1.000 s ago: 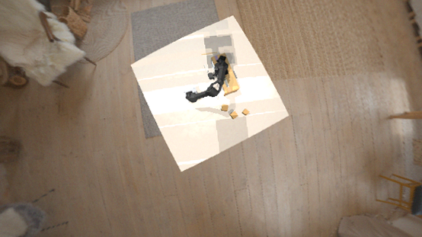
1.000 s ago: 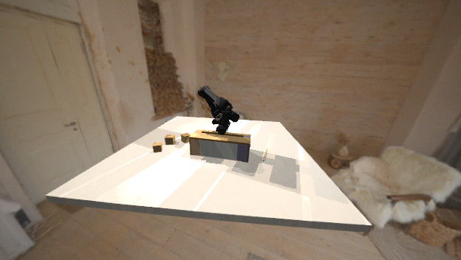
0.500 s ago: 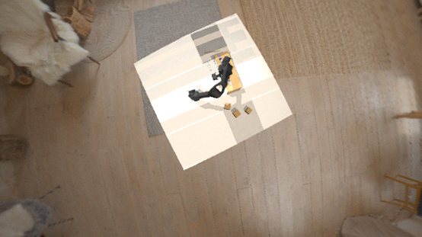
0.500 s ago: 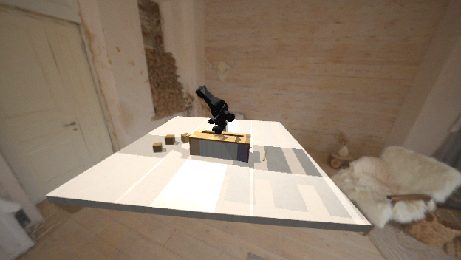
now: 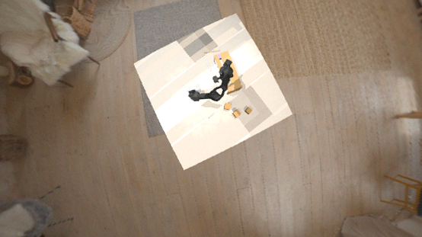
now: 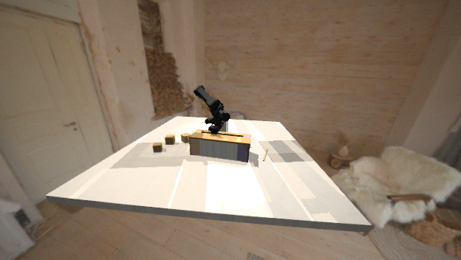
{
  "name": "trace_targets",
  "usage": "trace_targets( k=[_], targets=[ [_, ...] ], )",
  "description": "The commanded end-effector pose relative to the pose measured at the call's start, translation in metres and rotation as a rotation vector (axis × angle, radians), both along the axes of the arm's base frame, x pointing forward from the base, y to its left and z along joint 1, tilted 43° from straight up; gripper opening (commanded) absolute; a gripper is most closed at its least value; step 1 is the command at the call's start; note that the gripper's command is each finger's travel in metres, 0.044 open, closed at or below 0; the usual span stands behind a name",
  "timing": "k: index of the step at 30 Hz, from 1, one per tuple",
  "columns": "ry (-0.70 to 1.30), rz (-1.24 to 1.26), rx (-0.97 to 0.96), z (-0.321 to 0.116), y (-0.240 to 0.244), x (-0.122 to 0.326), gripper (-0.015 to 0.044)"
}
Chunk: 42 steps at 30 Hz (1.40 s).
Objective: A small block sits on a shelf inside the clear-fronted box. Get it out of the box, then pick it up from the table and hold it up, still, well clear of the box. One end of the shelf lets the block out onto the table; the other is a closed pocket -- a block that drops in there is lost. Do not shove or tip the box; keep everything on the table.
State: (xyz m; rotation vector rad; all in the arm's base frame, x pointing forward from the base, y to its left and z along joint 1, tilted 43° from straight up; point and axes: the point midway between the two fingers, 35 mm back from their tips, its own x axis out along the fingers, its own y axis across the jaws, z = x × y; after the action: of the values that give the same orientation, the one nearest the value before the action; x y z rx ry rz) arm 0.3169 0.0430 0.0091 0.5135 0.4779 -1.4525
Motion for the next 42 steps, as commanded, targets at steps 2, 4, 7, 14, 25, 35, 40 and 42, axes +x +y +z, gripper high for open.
trace_targets(
  k=[2, 4, 7, 14, 25, 35, 40, 42],
  targets=[
    [0.001, 0.006, -0.005, 0.007, -0.008, 0.000, 0.0400],
    [0.001, 0.006, -0.005, 0.010, -0.010, 0.000, 0.0400],
    [0.001, 0.006, -0.005, 0.013, -0.014, 0.000, 0.0400],
    [0.001, 0.006, -0.006, 0.021, -0.023, 0.000, 0.0400],
    [0.001, 0.006, -0.007, 0.034, -0.037, 0.001, 0.0400],
    [0.002, 0.000, 0.000, 0.075, 0.006, -0.003, 0.0400],
    [0.002, -0.001, 0.000, 0.077, 0.008, -0.003, 0.0400],
    [0.005, 0.012, -0.005, 0.073, 0.005, -0.002, 0.0400]
  ],
)
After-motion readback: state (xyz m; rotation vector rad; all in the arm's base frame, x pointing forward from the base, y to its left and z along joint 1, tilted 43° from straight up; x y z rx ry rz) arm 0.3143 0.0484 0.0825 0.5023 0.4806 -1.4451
